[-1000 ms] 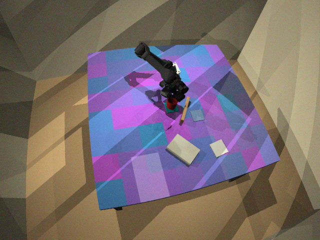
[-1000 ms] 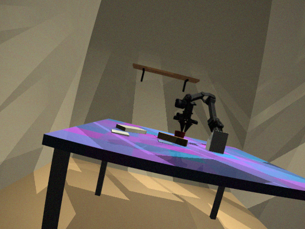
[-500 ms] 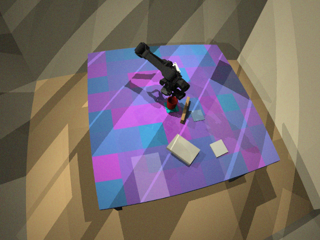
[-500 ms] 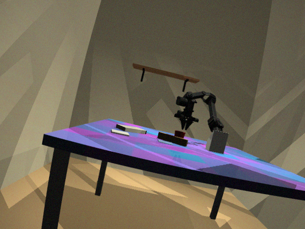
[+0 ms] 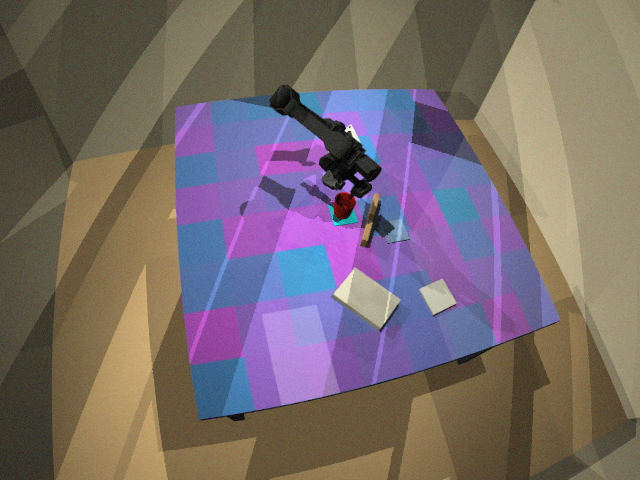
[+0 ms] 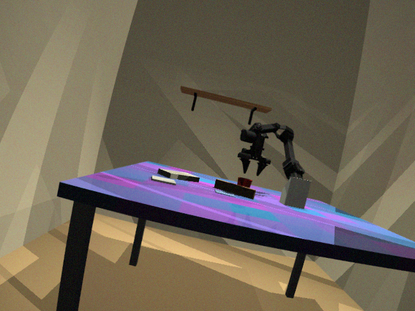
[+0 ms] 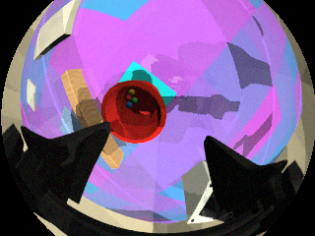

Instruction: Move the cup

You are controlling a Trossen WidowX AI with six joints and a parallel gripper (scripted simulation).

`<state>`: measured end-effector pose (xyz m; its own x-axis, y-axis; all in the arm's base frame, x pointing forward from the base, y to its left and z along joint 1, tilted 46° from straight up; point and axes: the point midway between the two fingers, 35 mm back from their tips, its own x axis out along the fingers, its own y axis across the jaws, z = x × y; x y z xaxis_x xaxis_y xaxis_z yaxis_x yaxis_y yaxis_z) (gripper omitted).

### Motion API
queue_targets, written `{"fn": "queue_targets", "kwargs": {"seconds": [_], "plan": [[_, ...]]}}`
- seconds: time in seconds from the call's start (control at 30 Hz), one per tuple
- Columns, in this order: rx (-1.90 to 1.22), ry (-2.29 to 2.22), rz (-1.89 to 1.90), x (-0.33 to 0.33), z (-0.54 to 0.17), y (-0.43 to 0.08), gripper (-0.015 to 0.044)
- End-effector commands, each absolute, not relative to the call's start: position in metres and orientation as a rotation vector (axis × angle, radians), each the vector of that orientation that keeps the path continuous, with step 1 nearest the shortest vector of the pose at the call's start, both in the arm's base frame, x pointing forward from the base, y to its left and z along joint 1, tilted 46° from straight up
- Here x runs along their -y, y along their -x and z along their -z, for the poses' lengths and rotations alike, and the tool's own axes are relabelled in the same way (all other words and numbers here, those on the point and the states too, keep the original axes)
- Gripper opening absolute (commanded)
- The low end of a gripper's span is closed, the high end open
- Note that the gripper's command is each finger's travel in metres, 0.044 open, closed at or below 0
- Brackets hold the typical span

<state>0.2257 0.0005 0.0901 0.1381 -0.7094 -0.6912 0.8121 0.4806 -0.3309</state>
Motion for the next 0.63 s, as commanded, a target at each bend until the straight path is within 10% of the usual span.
{"fn": "queue_targets", "kwargs": {"seconds": [0.0,0.6], "plan": [[-0.912,-0.146,1.098,-0.011,-0.099,-0.226,0.044],[-0.909,-0.143,1.097,-0.036,-0.125,-0.22,0.044]]}}
